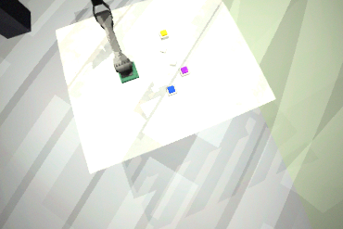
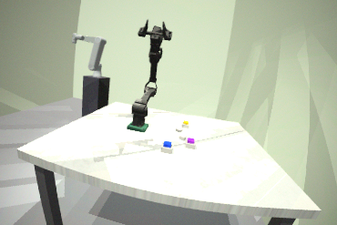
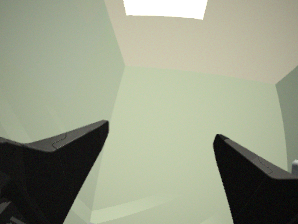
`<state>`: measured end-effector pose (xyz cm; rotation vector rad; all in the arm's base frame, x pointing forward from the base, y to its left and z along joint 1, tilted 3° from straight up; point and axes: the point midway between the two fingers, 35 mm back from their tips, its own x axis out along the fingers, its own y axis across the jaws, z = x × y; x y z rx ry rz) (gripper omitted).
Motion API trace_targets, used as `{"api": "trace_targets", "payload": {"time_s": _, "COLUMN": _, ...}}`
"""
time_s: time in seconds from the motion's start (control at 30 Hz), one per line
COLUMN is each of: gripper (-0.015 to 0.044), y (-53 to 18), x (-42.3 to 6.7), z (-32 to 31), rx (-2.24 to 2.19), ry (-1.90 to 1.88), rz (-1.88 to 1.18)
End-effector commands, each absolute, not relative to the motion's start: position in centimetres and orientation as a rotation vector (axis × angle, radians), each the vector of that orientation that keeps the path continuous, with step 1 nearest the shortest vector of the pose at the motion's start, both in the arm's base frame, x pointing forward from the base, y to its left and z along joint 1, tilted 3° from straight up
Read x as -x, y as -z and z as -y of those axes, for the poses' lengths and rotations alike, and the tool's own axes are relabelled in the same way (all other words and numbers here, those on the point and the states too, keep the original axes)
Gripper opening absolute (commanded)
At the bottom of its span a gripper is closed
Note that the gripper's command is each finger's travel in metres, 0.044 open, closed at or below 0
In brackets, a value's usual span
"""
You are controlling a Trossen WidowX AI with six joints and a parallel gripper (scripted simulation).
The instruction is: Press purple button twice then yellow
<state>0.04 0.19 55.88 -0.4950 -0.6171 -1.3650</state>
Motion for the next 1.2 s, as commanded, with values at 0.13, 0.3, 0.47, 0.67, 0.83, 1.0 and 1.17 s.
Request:
{"api": "trace_targets", "payload": {"time_s": 0.13, "gripper": 0.04, "y": -54.2, "x": -2.0, "z": 7.5, "rx": 0.318, "ry": 1.288, "rz": 0.392}}
{"api": "trace_targets", "payload": {"time_s": 0.3, "gripper": 0.04, "y": -51.2, "x": -5.6, "z": 13.6, "rx": 0.183, "ry": 1.181, "rz": 0.162}}
{"api": "trace_targets", "payload": {"time_s": 0.47, "gripper": 0.04, "y": -45.8, "x": -11.6, "z": 18.7, "rx": 0.058, "ry": 1.005, "rz": -0.142}}
{"api": "trace_targets", "payload": {"time_s": 0.67, "gripper": 0.04, "y": -38.3, "x": -19.0, "z": 20.7, "rx": -0.022, "ry": 0.761, "rz": -0.498}}
{"api": "trace_targets", "payload": {"time_s": 0.83, "gripper": 0.04, "y": -31.4, "x": -24.5, "z": 19.3, "rx": -0.041, "ry": 0.529, "rz": -0.797}}
{"api": "trace_targets", "payload": {"time_s": 1.0, "gripper": 0.04, "y": -24.5, "x": -28.5, "z": 15.8, "rx": -0.02, "ry": 0.278, "rz": -1.098}}
{"api": "trace_targets", "payload": {"time_s": 1.17, "gripper": 0.04, "y": -18.0, "x": -30.5, "z": 10.6, "rx": 0.04, "ry": 0.008, "rz": -1.406}}
